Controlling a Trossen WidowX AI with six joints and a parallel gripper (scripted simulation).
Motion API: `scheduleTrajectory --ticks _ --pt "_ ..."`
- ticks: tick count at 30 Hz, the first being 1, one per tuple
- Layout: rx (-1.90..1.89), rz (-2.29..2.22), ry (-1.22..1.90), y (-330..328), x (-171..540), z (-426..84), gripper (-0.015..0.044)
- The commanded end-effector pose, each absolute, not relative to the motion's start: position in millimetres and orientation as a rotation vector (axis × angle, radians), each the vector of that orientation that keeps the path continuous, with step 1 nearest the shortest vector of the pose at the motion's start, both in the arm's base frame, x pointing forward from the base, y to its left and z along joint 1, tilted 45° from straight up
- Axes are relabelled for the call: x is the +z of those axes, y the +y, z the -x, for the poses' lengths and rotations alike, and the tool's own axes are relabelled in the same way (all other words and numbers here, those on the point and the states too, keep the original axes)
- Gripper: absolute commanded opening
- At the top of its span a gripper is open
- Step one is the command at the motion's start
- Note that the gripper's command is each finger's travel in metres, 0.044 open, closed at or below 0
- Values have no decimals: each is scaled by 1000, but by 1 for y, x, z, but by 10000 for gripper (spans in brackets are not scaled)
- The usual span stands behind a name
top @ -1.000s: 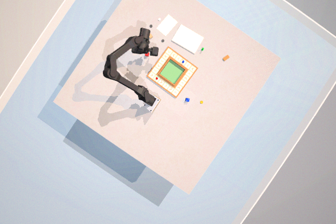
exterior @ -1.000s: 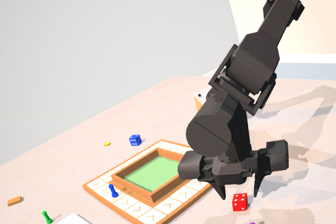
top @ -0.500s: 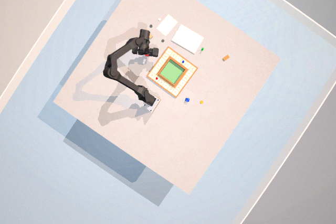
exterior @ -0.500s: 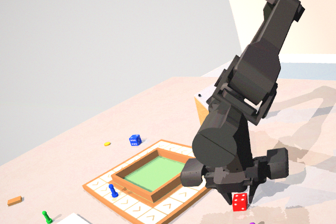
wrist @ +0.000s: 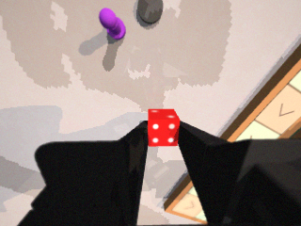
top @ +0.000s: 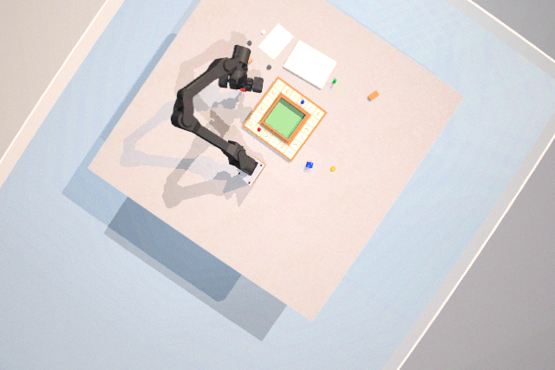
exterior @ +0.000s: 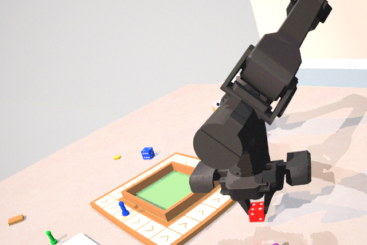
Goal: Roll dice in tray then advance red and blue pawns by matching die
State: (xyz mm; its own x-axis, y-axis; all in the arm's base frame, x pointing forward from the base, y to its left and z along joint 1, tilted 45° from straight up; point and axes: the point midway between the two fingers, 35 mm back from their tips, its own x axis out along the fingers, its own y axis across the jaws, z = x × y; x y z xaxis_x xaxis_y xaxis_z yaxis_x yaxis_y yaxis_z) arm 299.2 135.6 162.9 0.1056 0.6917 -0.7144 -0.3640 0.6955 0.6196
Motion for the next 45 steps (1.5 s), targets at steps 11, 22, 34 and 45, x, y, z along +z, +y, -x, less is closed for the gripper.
scheduleTrajectory --ticks 11,22,34,45 --pt "798 -323 1237 74 215 -289 0" --pt "677 -474 1315 50 208 -291 0" --pt "389 -798 1461 19 168 -300 0" --pt "105 -1093 1557 -8 131 -300 0"
